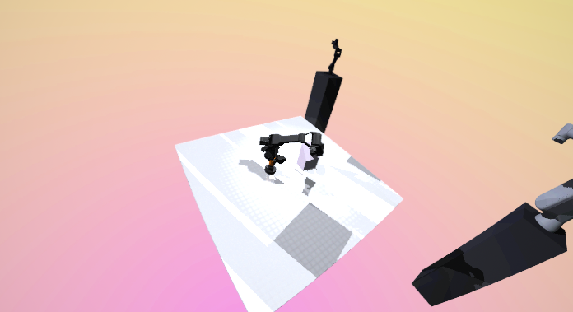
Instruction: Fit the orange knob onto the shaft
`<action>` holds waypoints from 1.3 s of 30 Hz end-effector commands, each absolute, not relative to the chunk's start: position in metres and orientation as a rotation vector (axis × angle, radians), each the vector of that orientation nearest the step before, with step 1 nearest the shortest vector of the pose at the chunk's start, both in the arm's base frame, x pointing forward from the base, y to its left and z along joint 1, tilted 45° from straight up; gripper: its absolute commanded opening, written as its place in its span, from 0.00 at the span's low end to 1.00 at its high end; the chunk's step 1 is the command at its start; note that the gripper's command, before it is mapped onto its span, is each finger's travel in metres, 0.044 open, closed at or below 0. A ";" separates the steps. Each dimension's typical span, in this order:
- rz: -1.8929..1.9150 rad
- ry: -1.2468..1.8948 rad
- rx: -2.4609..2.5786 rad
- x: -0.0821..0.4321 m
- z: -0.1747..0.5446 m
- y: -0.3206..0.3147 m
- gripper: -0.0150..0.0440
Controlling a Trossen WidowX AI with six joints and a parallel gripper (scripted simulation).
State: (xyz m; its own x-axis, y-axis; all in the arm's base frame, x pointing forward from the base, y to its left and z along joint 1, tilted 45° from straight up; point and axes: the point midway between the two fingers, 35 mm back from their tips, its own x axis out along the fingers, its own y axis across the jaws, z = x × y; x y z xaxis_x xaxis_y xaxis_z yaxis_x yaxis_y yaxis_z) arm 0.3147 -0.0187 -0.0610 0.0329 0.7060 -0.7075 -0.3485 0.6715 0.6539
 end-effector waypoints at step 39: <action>0.867 1.275 0.299 0.315 -0.064 -0.017 0.25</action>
